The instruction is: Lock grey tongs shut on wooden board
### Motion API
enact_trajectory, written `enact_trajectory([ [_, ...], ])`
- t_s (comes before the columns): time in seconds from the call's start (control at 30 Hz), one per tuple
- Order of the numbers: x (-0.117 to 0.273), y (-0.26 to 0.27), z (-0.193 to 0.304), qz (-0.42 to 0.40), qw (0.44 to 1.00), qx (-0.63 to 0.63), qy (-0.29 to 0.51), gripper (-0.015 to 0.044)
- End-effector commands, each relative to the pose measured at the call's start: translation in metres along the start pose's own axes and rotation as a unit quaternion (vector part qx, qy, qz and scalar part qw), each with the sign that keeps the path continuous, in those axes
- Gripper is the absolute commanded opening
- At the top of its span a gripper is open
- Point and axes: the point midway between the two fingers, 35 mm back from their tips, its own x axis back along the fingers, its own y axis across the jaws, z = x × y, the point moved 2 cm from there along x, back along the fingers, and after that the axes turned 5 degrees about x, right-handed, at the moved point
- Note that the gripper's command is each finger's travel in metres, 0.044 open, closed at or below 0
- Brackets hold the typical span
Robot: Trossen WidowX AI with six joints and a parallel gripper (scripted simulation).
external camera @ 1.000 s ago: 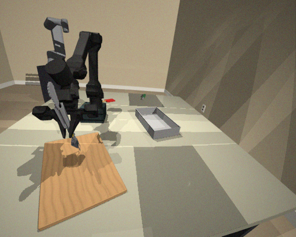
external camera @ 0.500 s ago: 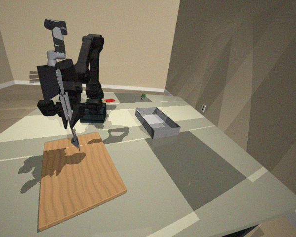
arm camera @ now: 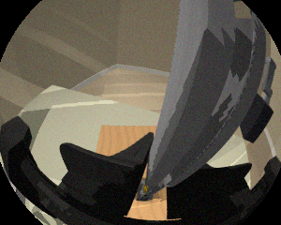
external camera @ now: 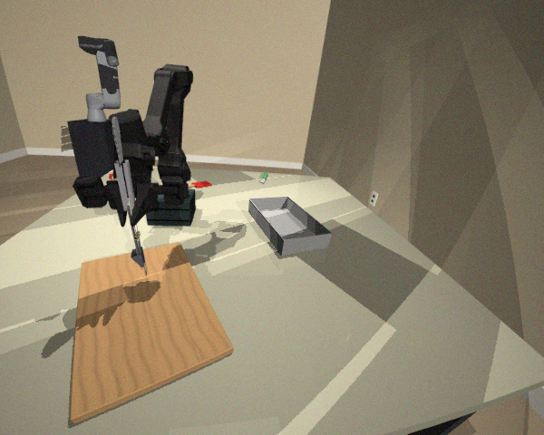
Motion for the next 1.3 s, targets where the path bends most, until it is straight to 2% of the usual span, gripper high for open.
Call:
enact_trajectory([
  [0.0, 0.002, 0.0, -0.005, -0.001, 1.0, 0.001, -0.01, -0.015],
  [0.97, 0.001, 0.0, -0.005, -0.001, 1.0, 0.001, -0.009, -0.015],
  [1.27, -0.014, -0.003, -0.006, -0.004, 0.999, -0.009, 0.036, -0.015],
])
